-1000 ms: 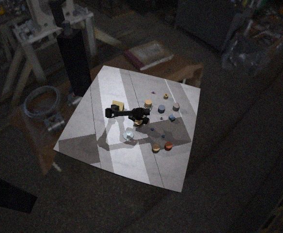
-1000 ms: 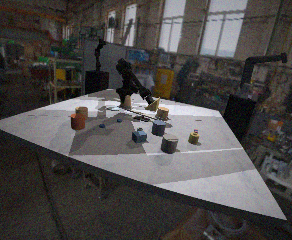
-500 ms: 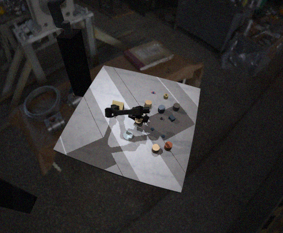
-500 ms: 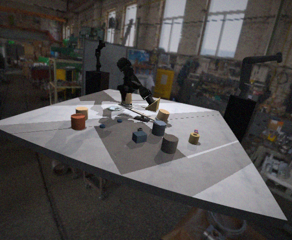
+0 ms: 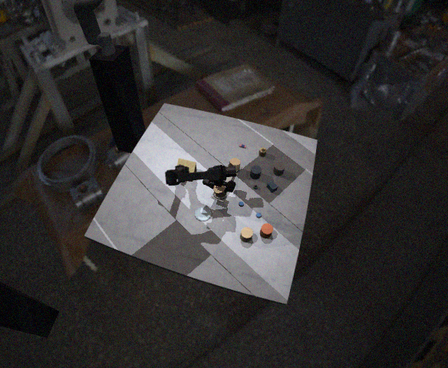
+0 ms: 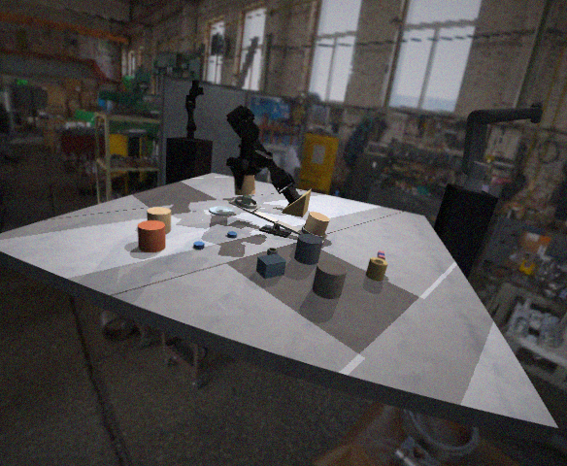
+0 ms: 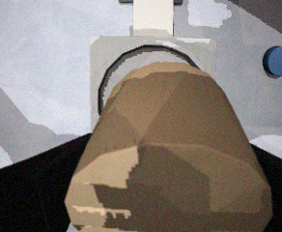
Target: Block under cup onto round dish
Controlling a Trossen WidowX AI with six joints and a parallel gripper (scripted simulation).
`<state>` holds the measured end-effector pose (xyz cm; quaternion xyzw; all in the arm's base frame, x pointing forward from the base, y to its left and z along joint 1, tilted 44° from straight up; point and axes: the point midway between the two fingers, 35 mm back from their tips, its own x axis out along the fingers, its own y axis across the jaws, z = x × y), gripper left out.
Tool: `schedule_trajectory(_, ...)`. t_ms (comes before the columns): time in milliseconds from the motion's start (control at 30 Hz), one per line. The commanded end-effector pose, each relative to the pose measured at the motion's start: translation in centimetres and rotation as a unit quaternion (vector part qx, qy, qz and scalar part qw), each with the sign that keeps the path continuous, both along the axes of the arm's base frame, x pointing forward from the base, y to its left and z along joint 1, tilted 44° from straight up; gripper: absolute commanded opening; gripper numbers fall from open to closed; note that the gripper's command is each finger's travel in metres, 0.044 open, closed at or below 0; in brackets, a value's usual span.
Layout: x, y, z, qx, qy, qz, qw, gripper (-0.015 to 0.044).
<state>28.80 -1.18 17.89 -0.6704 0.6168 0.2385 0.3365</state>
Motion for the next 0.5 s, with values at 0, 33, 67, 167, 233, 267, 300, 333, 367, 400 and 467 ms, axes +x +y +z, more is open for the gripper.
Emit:
schedule_trajectory(0, 0.0, 0.4, 0.5, 0.002, -0.007, 0.001, 1.0, 0.0)
schedule_trajectory(33, 0.0, 0.5, 0.6, 0.002, -0.007, 0.002, 1.0, 0.0)
schedule_trajectory(67, 0.0, 0.6, 0.7, 0.002, -0.008, 0.003, 1.0, 0.0)
schedule_trajectory(167, -0.1, 0.8, 1.0, 0.003, -0.009, 0.005, 1.0, 0.0)
schedule_trajectory(233, -0.1, 1.0, 1.2, 0.004, -0.01, 0.006, 1.0, 0.0)
schedule_trajectory(267, -0.2, 1.1, 1.3, 0.004, -0.011, 0.007, 1.0, 0.0)
schedule_trajectory(300, -0.2, 1.2, 1.3, 0.005, -0.011, 0.008, 1.0, 0.0)
schedule_trajectory(333, -0.2, 1.3, 1.4, 0.005, -0.012, 0.008, 1.0, 0.0)
schedule_trajectory(367, -0.2, 1.4, 1.5, 0.005, -0.012, 0.009, 1.0, 0.0)
schedule_trajectory(400, -0.3, 1.4, 1.6, 0.006, -0.013, 0.01, 1.0, 0.0)
schedule_trajectory(467, -0.3, 1.6, 1.8, 0.006, -0.014, 0.011, 1.0, 0.0)
